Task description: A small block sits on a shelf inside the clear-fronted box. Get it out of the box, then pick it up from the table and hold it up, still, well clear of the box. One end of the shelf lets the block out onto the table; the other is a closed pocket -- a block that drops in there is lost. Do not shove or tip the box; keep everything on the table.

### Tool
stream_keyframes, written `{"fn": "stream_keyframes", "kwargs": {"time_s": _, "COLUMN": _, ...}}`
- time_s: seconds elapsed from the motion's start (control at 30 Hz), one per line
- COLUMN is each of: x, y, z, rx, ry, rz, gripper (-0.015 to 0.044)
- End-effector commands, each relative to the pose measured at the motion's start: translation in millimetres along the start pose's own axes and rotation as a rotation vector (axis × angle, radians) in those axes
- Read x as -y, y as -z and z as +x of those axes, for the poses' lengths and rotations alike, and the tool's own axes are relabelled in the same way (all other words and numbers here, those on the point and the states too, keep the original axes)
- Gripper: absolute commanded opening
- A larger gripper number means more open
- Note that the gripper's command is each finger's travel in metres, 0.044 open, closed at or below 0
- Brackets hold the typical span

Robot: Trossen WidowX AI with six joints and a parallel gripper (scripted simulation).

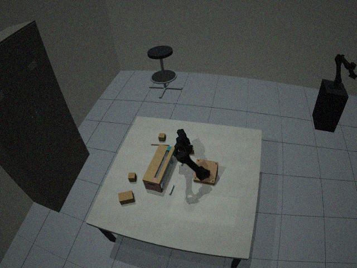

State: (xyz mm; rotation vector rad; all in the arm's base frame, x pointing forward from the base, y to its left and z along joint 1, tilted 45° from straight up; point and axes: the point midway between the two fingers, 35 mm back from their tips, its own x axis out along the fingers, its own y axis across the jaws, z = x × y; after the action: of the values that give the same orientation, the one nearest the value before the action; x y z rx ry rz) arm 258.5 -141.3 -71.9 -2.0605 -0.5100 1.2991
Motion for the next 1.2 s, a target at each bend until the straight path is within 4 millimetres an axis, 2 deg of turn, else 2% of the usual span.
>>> {"fn": "stream_keyframes", "kwargs": {"time_s": 0.0, "x": 3.5, "y": -10.5, "z": 15.1, "rx": -0.002, "ry": 0.005, "rz": 0.008, "gripper": 0.0285}}
{"fn": "stream_keyframes", "kwargs": {"time_s": 1.17, "x": 1.9, "y": -29.4, "z": 63.8, "rx": -0.003, "ry": 0.006, "rz": 0.008, "gripper": 0.0285}}
